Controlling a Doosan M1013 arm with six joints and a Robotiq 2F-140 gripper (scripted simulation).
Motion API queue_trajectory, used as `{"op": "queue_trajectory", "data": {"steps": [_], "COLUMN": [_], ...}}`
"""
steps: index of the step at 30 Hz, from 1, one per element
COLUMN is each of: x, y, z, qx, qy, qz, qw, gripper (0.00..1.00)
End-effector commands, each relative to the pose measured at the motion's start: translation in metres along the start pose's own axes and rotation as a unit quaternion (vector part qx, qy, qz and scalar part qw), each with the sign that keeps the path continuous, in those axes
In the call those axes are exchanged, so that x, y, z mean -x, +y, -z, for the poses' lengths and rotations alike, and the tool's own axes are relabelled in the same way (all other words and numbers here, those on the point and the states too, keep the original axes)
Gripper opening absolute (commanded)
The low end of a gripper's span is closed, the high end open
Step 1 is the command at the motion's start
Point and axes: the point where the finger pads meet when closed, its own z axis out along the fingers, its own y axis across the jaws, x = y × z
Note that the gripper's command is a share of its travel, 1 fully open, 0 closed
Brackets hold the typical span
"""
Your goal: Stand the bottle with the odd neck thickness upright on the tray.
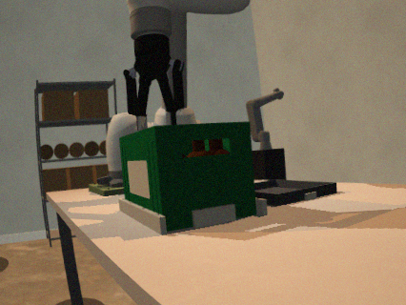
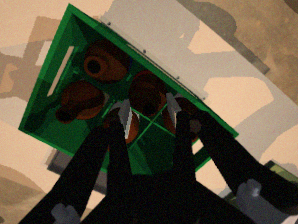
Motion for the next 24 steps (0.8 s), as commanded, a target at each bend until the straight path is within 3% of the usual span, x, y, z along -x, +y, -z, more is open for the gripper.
{"op": "queue_trajectory", "data": {"steps": [1, 11, 24], "x": [0.000, 0.000, 0.000], "y": [0.000, 0.000, 0.000], "z": [0.004, 0.025, 0.068], "qx": [0.000, 0.000, 0.000], "qy": [0.000, 0.000, 0.000], "qz": [0.000, 0.000, 0.000], "qw": [1.000, 1.000, 1.000], "gripper": [0.38, 0.38, 0.38]}}
